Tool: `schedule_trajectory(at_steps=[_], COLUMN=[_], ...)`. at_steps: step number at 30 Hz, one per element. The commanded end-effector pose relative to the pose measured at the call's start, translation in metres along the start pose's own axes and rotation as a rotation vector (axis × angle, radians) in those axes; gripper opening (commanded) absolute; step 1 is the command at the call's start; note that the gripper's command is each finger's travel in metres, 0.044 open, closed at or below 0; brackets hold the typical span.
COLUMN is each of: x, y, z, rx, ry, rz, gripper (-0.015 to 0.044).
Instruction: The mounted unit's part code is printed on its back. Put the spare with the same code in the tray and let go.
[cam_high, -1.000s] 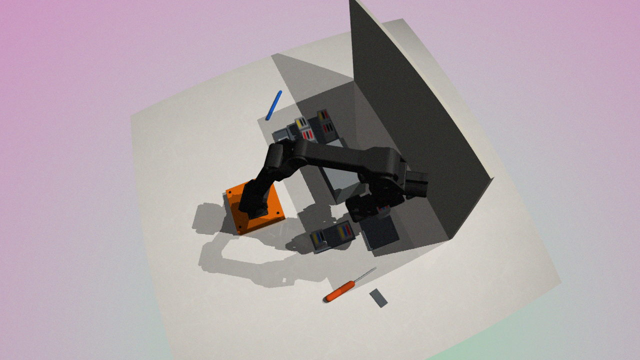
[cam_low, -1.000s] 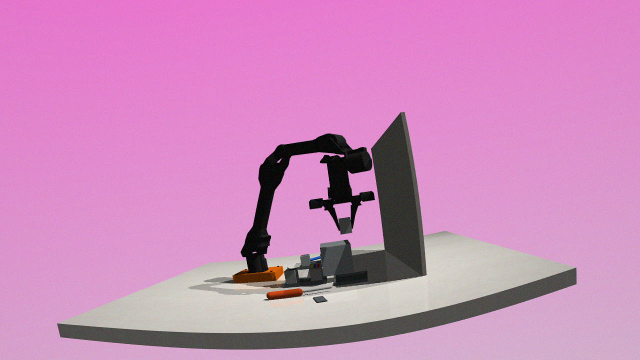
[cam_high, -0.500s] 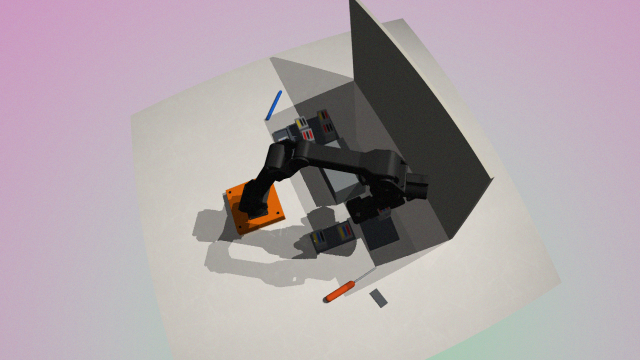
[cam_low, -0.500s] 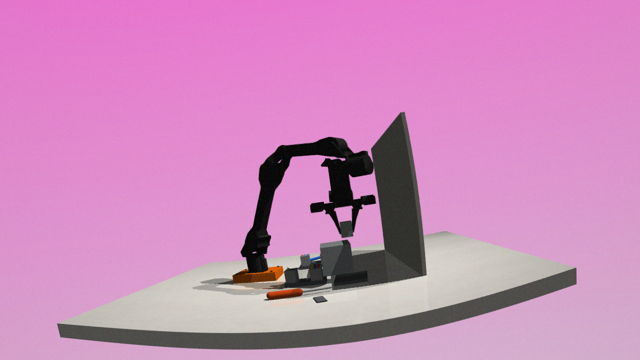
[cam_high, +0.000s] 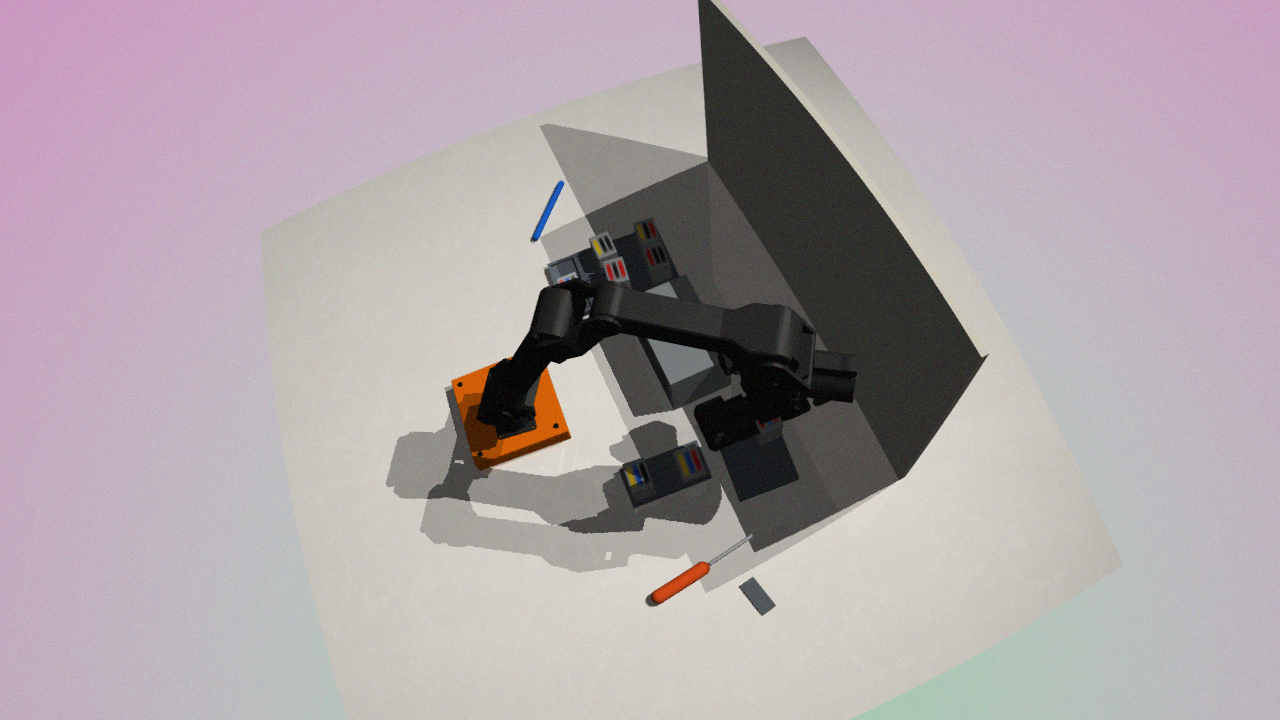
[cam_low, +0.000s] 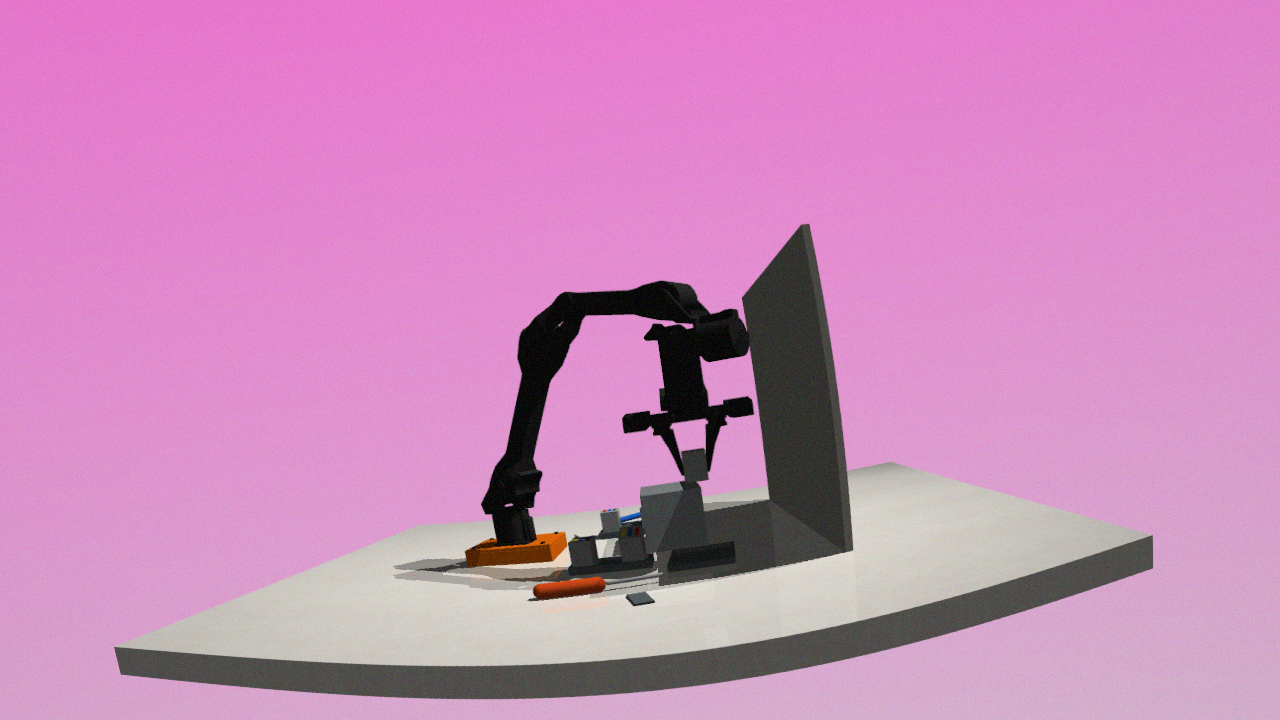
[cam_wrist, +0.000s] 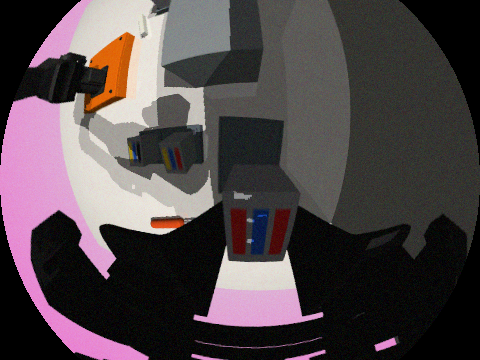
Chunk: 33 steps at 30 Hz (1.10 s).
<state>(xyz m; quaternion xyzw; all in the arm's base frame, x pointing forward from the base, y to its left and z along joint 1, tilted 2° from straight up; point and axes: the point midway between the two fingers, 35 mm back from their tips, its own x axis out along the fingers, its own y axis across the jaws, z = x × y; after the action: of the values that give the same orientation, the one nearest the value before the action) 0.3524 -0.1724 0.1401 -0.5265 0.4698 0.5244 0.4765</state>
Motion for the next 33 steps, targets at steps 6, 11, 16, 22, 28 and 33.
schedule_trajectory(at_steps=[6, 11, 16, 22, 28, 33], x=[0.006, 0.01, 0.014, 0.018, 0.022, 0.026], y=[-0.001, -0.002, -0.002, -0.002, -0.003, -0.003], z=[0.0, 0.0, 0.0, -0.001, -0.001, -0.001], rx=[-0.005, -0.005, -0.005, -0.005, -0.005, -0.005], ry=[-0.002, -0.002, -0.002, -0.002, -0.002, -0.002], rz=[-0.003, -0.003, -0.003, -0.003, -0.003, -0.003], gripper=[0.0, 0.0, 0.0, 0.0, 0.0, 0.0])
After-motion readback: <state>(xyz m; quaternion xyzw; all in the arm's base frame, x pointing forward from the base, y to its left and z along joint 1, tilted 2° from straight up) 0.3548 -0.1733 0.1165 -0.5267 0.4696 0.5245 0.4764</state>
